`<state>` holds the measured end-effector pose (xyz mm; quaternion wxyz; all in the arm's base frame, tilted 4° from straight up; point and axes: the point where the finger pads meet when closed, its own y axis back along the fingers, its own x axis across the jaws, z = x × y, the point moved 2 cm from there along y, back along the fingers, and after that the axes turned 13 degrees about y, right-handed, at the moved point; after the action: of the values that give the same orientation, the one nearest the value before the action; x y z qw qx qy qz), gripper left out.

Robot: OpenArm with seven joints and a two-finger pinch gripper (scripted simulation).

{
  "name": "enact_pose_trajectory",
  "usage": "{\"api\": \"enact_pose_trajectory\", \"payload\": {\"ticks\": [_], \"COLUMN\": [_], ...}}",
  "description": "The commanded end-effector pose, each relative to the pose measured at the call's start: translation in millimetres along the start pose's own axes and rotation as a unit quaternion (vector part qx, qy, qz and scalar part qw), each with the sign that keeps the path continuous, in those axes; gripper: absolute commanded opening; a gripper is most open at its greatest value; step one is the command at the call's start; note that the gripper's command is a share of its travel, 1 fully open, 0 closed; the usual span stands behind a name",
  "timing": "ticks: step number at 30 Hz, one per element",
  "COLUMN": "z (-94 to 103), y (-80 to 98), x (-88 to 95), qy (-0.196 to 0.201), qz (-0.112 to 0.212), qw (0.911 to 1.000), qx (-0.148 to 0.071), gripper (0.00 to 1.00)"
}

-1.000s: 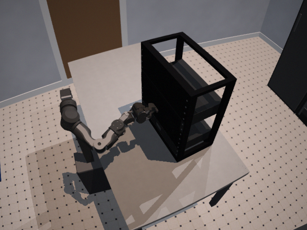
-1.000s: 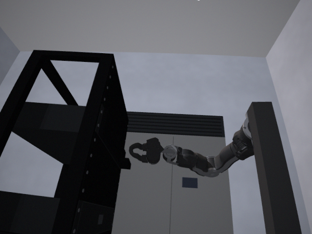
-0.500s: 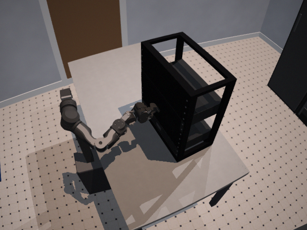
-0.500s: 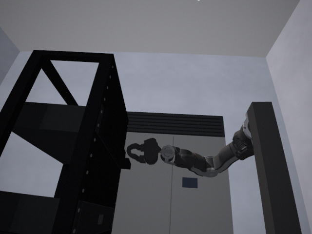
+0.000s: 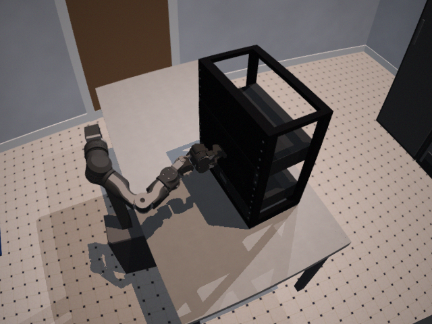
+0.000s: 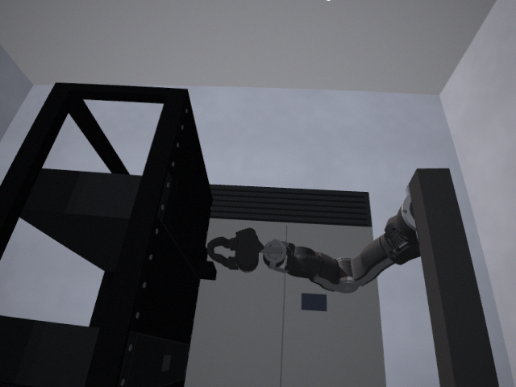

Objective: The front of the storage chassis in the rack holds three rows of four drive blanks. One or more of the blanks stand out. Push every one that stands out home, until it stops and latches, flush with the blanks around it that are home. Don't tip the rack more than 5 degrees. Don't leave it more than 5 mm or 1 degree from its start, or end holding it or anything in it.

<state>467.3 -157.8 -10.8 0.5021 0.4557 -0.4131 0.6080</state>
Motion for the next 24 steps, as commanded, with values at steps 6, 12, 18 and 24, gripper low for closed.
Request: {"api": "enact_pose_trajectory", "payload": {"ticks": [6, 12, 18, 24], "z": [-1.9, -1.9, -1.2, -1.8], "y": [-3.9, -3.9, -12.2, -13.9], "x": [4.6, 4.6, 3.1, 4.1], "qy": [0.003, 0.003, 0.003, 0.003], "qz": [0.004, 0.004, 0.002, 0.004], "qw": [1.0000, 1.0000, 1.0000, 1.0000], "qx": [0.005, 0.005, 0.004, 0.005], "gripper": [0.00, 0.00, 0.00, 0.00]}}
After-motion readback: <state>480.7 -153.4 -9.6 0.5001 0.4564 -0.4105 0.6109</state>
